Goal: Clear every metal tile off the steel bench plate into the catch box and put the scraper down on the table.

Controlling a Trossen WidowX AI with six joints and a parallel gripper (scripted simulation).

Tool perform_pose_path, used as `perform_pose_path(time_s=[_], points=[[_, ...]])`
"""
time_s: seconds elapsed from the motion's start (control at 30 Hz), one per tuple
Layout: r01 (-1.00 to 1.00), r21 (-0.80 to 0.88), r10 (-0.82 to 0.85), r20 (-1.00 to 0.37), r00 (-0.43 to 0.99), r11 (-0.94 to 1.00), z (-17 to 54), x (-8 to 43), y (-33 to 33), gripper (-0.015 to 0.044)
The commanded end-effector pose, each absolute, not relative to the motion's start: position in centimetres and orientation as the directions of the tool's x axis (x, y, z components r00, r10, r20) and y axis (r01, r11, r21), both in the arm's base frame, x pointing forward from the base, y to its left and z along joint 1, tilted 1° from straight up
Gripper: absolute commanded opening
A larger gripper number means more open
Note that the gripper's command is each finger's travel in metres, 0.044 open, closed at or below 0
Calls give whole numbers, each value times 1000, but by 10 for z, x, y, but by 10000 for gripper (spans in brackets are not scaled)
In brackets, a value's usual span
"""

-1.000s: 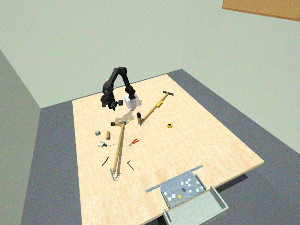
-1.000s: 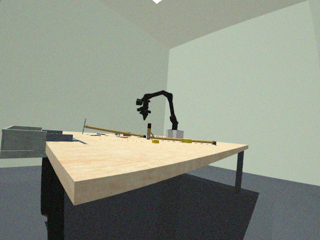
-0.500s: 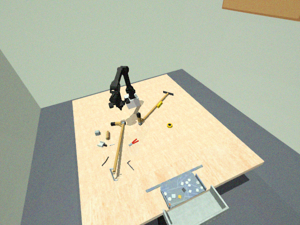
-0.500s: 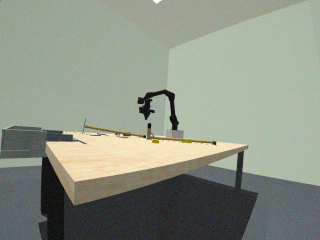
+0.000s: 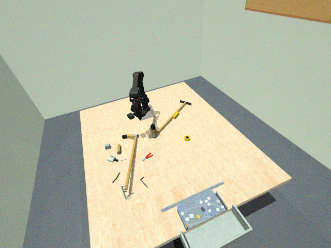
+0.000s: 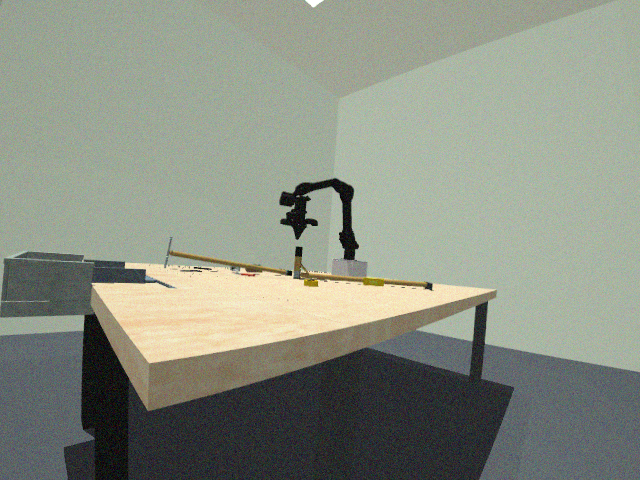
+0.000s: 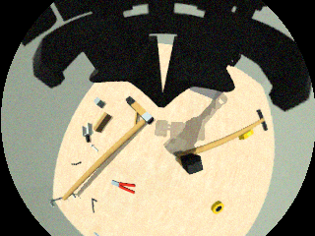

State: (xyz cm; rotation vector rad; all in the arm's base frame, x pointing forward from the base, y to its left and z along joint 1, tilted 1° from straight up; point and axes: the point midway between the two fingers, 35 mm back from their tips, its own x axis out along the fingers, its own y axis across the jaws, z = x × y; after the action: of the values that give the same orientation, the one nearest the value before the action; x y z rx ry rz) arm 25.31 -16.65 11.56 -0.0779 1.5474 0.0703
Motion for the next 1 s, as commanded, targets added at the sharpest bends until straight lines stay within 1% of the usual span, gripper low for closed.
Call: perform_pose_path(time_s=[0.0,0.47,0.97], points=[[-179,0,3,-1000,20,984,114,256,-151,0],[-449,-2,9,-1000,23,894,114,265,-100,0],[-697,-6,16,-1000,25,717,113,263,-48,0]])
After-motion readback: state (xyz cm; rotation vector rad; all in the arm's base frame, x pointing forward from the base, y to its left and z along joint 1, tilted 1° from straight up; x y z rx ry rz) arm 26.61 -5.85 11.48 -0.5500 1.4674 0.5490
